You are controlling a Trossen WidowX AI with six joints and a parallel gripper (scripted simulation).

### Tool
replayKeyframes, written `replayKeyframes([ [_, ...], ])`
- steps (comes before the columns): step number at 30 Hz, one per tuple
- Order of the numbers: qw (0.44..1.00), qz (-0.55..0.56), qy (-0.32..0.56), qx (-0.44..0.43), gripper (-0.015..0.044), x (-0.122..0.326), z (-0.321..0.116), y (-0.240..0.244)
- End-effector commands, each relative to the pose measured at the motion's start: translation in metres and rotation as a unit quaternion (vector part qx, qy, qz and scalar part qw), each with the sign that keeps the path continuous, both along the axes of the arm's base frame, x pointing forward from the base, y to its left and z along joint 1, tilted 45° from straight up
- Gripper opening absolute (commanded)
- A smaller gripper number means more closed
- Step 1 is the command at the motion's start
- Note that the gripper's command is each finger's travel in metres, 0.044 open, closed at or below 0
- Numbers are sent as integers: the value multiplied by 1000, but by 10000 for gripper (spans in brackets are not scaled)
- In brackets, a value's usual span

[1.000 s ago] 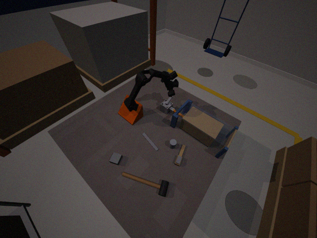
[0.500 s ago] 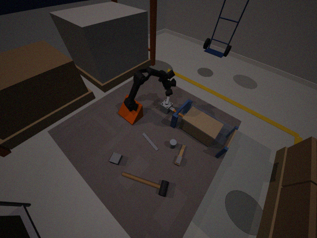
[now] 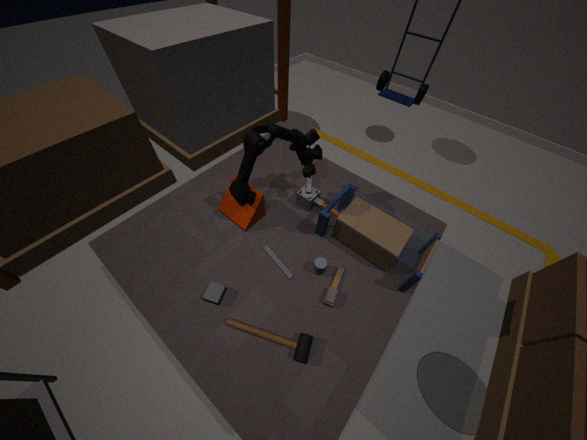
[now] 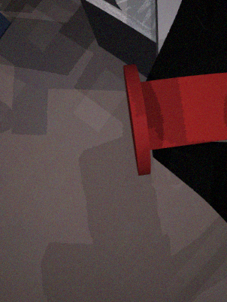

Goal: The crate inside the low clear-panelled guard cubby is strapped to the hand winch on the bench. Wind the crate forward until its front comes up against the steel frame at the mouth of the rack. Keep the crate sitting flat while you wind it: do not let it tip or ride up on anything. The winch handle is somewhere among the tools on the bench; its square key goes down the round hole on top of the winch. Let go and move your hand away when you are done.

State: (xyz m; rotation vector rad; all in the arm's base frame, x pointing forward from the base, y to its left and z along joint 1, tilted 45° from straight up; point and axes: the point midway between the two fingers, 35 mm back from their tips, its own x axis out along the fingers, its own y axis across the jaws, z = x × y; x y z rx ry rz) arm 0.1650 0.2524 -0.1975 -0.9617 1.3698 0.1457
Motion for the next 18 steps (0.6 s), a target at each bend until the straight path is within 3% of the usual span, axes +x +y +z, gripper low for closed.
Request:
replayKeyframes([
  [1, 1000, 0, 12, -8, 0, -14, 4, -7],
  [18, 1000, 1, 12, -9, 0, -30, 15, -18],
])
